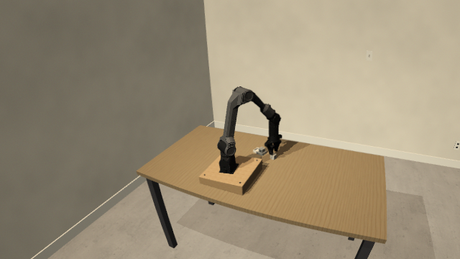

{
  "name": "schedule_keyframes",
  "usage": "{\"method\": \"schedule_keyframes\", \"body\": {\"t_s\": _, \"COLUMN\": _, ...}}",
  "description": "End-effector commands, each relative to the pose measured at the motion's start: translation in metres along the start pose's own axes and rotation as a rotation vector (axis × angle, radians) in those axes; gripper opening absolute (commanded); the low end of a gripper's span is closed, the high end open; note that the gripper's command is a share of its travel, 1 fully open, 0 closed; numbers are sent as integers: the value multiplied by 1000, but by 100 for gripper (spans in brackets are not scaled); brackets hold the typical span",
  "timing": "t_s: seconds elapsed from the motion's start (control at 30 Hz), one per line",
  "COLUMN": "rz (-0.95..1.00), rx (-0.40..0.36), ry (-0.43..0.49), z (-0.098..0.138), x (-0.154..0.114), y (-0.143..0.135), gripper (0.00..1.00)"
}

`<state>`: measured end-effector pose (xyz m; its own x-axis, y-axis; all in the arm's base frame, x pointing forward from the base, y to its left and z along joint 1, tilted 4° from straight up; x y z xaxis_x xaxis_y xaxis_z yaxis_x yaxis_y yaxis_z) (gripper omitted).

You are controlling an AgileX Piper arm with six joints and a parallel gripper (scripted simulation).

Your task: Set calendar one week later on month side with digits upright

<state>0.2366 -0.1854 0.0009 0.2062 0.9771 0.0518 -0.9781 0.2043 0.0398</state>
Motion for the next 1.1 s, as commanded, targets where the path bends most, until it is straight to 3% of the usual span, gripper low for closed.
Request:
{"method": "schedule_keyframes", "body": {"t_s": 0.0, "rz": -1, "rx": 2, "ry": -2, "z": -1, "x": 0, "y": 1, "gripper": 59}}
{"method": "schedule_keyframes", "body": {"t_s": 1.07, "rz": 0, "rx": 3, "ry": -2, "z": -29, "x": 0, "y": 1, "gripper": 59}}
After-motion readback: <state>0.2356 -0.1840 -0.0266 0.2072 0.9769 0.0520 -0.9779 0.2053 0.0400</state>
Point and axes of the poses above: the point where the finger pads meet when closed, its own z axis back along the fingers, its own y axis across the jaws, x = y × z, the point moved 3 cm from there along z, back along the fingers, and after that the axes turned 13 degrees about z, right-handed, at the moved point
